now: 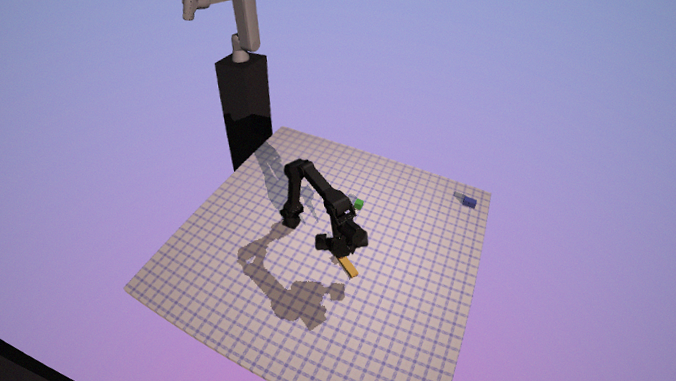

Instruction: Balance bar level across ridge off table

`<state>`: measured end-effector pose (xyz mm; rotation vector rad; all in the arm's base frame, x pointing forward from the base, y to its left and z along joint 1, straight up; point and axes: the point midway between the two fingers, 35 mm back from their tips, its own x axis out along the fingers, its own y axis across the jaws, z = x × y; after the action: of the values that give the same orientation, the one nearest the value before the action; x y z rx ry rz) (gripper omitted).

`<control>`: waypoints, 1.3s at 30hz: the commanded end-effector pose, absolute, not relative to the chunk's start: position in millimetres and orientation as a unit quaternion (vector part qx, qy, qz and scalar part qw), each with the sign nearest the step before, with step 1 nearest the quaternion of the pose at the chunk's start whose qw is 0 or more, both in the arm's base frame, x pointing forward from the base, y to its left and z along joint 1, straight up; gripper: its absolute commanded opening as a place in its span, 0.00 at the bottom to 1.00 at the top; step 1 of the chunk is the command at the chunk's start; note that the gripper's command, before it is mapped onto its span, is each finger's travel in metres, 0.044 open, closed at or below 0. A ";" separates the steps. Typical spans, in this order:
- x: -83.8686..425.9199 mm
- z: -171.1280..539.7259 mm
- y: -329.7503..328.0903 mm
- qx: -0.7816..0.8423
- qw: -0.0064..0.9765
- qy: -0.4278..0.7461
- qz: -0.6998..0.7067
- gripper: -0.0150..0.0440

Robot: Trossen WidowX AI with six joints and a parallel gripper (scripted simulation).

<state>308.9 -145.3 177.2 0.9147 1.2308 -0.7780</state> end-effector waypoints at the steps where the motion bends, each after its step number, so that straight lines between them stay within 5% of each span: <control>1: 314.4 171.0 -132.9 0.340 0.670 0.586 -0.303 0.79; 10: 322.2 159.4 -105.2 0.208 0.689 0.663 -0.208 0.79; 39: 325.1 74.3 -105.6 0.205 0.689 0.664 -0.205 0.79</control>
<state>325.4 -105.1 78.3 0.4652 1.4828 -0.4600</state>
